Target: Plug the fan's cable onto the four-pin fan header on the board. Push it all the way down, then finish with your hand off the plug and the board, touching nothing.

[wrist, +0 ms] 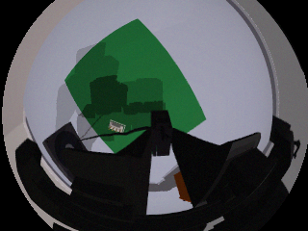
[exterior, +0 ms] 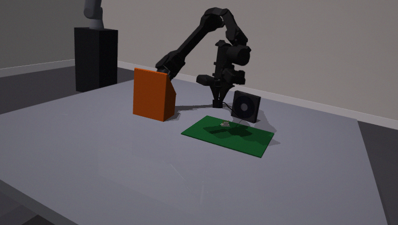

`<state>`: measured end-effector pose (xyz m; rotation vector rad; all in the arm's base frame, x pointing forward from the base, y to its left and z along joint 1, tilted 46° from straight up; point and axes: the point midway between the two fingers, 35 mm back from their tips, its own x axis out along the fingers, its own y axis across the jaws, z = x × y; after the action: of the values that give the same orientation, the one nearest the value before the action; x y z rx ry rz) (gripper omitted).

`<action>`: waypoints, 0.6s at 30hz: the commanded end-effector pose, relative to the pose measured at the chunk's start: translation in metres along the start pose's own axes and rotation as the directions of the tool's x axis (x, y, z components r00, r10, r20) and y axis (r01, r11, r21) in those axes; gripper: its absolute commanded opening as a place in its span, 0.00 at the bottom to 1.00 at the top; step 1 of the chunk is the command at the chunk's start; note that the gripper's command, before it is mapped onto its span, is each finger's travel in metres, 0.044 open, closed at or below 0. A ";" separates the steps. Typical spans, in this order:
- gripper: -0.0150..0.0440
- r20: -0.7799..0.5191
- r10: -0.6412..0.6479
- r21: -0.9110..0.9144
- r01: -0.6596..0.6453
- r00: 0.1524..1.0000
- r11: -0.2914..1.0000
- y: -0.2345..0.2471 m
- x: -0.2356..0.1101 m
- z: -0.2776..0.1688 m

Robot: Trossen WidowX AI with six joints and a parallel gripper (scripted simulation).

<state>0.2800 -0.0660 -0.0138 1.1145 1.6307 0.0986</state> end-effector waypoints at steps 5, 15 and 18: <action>0.25 -0.017 0.013 0.218 -0.009 1.000 0.976 -0.003 0.001 0.003; 0.25 -0.006 -0.032 0.213 0.033 0.999 0.976 -0.005 0.008 0.002; 0.25 0.003 -0.062 0.211 0.060 0.998 0.976 -0.007 0.012 0.001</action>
<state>0.2812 -0.0655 -0.0222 1.2510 1.6814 -0.0874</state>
